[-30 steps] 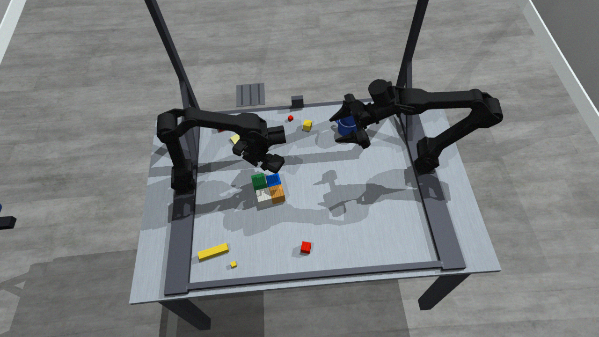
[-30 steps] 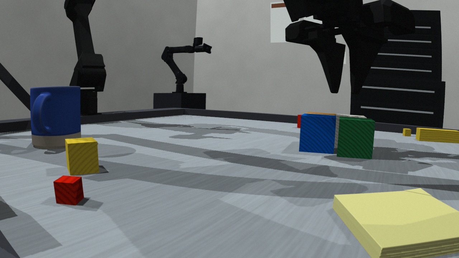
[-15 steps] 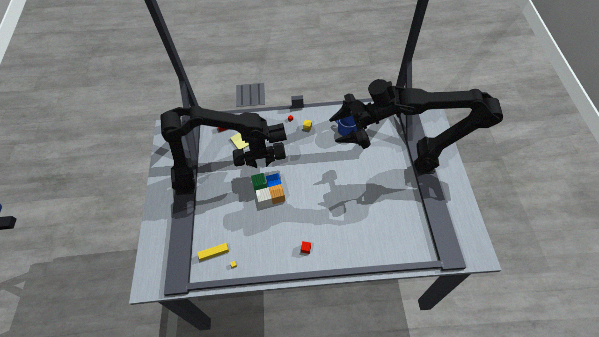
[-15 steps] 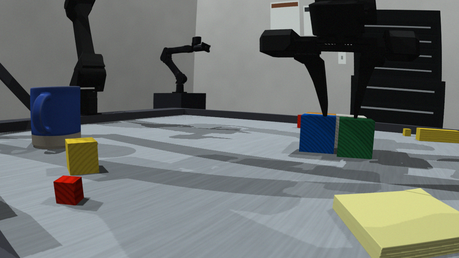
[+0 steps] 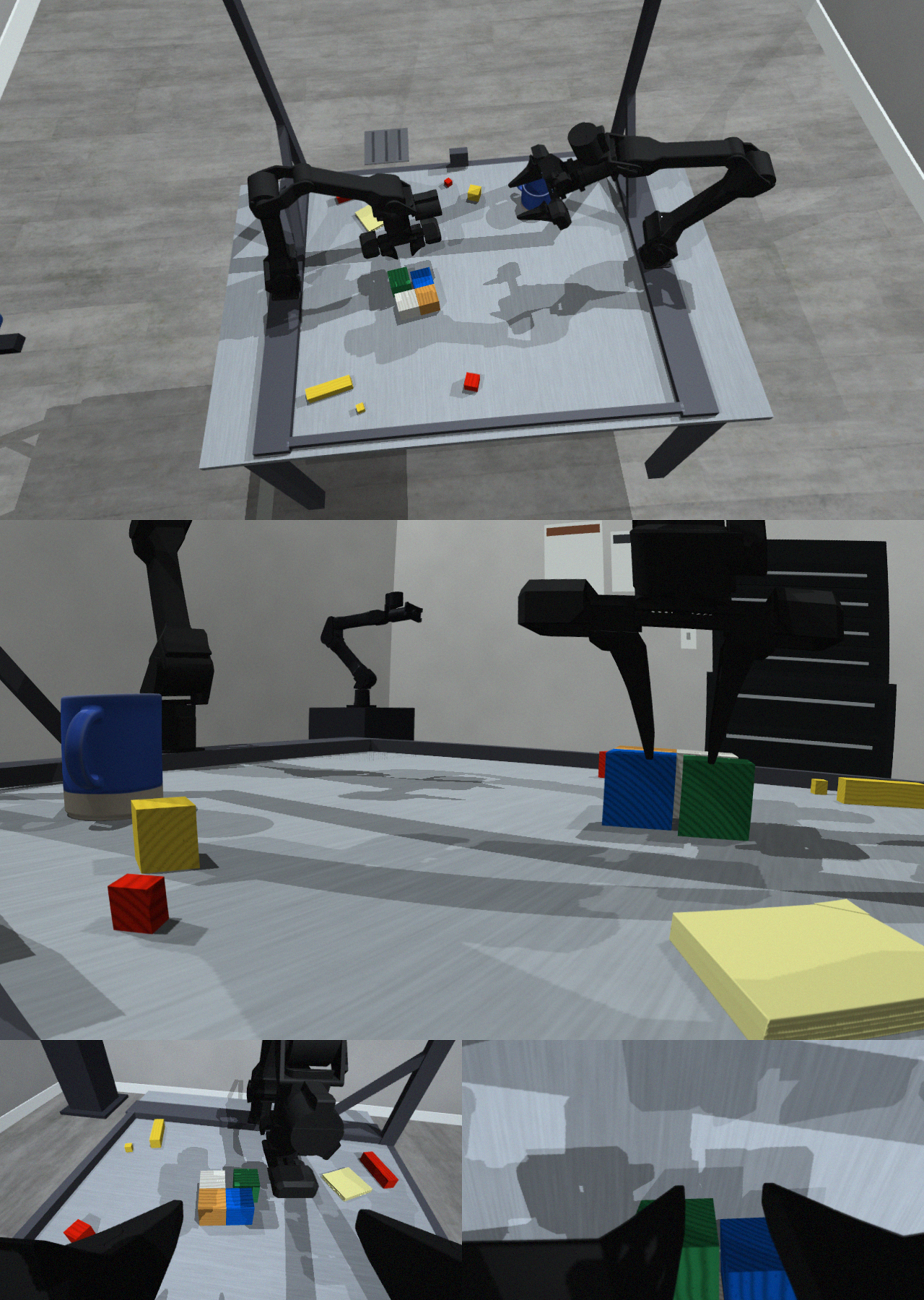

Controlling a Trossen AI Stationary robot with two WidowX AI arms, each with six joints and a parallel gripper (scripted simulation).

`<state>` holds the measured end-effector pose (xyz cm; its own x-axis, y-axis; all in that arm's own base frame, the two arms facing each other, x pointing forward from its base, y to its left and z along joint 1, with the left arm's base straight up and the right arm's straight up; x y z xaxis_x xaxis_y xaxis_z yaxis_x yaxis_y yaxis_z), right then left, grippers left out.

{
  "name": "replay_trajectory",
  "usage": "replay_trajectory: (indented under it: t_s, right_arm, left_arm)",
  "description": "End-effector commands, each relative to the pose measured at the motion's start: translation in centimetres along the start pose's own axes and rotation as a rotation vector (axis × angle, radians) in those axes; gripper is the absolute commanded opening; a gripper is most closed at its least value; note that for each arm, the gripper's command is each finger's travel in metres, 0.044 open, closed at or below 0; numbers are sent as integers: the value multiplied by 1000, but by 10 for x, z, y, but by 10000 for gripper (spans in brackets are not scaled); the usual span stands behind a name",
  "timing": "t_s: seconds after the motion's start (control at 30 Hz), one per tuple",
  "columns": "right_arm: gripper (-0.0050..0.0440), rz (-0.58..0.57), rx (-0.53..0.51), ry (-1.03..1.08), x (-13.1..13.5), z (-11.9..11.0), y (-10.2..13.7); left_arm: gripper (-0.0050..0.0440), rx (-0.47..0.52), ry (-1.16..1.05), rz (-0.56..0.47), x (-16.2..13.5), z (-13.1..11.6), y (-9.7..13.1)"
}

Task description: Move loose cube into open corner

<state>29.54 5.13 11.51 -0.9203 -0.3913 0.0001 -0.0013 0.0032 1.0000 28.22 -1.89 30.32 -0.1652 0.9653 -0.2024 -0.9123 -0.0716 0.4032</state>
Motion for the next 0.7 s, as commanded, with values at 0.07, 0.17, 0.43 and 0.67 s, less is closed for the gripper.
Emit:
replay_trajectory:
  t_s: [0.07, 0.17, 0.43, 0.67]
  right_arm:
    - [169, 0, -4, 2, 1, 0, -15]
    - [169, 0, -4, 2, 1, 0, -24]
    - [169, -8, -1, 1, 0, -6, -27]
    - [169, -12, 0, 1, 0, -16, -28]
  left_arm:
    - [400, 71, -45, -42, -2, -15, -2]
    - [400, 103, -62, -65, -3, -23, -4]
    - [400, 126, -78, -86, -3, -31, -7]
    - [400, 137, -85, -89, -2, -39, -11]
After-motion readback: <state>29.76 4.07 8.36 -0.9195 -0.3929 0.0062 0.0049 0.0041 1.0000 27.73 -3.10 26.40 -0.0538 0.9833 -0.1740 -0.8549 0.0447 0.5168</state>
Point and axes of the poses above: on each arm, the point midway between the two fingers, 35 mm back from their tips, its own y axis back along the fingers, its own x axis across the jaws, z = x × y, the point moved 5 cm from there along y, back along the fingers, and after that the axes turned 12 degrees about y, right-handed, at the moved point
